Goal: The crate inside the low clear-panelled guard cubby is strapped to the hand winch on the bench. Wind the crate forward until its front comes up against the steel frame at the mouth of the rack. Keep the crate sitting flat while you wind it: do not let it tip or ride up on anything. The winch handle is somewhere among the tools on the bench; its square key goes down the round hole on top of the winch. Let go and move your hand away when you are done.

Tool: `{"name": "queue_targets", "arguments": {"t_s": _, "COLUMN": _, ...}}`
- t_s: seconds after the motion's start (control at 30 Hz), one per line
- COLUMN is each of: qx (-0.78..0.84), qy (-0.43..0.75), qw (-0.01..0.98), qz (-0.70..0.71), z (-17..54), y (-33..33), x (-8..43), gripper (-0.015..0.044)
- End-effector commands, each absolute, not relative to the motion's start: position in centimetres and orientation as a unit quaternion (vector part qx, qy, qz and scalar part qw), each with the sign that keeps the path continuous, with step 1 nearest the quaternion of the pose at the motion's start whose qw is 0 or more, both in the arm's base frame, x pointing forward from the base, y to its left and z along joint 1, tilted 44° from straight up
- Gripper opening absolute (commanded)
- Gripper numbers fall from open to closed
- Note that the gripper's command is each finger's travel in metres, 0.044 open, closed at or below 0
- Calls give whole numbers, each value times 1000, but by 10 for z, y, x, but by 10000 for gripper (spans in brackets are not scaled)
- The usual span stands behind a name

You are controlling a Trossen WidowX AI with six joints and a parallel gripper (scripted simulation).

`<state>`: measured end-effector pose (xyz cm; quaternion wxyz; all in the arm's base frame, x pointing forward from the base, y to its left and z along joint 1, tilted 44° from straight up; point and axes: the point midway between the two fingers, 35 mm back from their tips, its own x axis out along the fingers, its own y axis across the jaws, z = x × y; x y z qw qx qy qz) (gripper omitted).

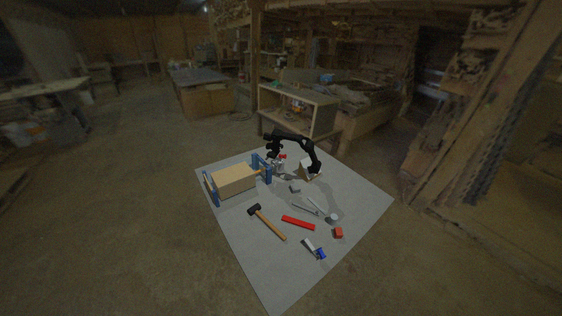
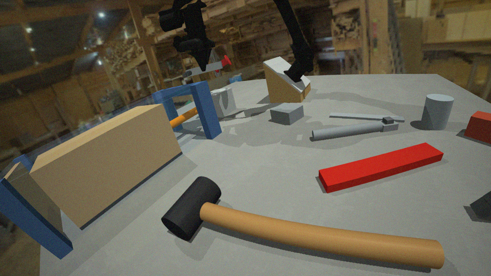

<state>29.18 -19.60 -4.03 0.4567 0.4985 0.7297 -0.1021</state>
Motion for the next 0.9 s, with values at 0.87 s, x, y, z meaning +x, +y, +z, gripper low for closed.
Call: {"name": "queue_targets", "arguments": {"t_s": 0.87, "qx": 352, "qy": 735, "qw": 566, "qz": 121, "z": -85, "y": -232, "x": 214, "gripper": 0}}
